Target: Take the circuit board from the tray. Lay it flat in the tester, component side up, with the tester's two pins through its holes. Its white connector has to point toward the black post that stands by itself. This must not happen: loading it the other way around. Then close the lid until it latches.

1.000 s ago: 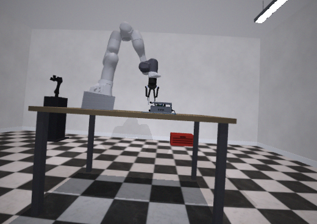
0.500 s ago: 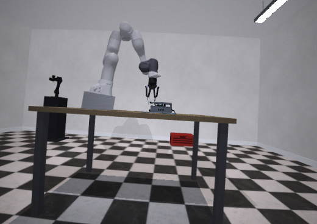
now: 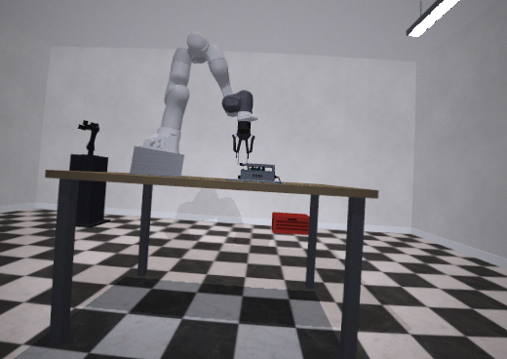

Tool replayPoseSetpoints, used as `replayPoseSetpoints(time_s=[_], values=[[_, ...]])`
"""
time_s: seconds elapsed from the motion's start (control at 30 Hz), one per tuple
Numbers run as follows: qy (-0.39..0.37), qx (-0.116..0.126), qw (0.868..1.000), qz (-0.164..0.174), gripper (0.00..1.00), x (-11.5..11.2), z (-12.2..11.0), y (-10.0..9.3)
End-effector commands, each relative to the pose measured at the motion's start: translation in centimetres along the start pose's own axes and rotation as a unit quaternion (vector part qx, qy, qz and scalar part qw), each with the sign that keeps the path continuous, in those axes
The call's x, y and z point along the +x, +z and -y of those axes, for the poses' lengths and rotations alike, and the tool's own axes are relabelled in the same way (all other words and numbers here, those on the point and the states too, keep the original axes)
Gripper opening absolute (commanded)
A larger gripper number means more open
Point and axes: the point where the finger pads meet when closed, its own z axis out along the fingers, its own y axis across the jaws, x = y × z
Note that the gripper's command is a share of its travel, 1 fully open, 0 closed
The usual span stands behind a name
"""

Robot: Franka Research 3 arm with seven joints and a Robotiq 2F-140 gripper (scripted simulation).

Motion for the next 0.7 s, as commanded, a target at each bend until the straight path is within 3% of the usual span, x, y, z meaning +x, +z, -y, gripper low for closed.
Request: replayPoseSetpoints(time_s=[0.0,0.67], values=[[0.014,0.000,1.000,-0.002,0.30,0.1,0.0,-1.0],[0.014,0.000,1.000,-0.002,0.30,0.0,0.1,-6.3]])
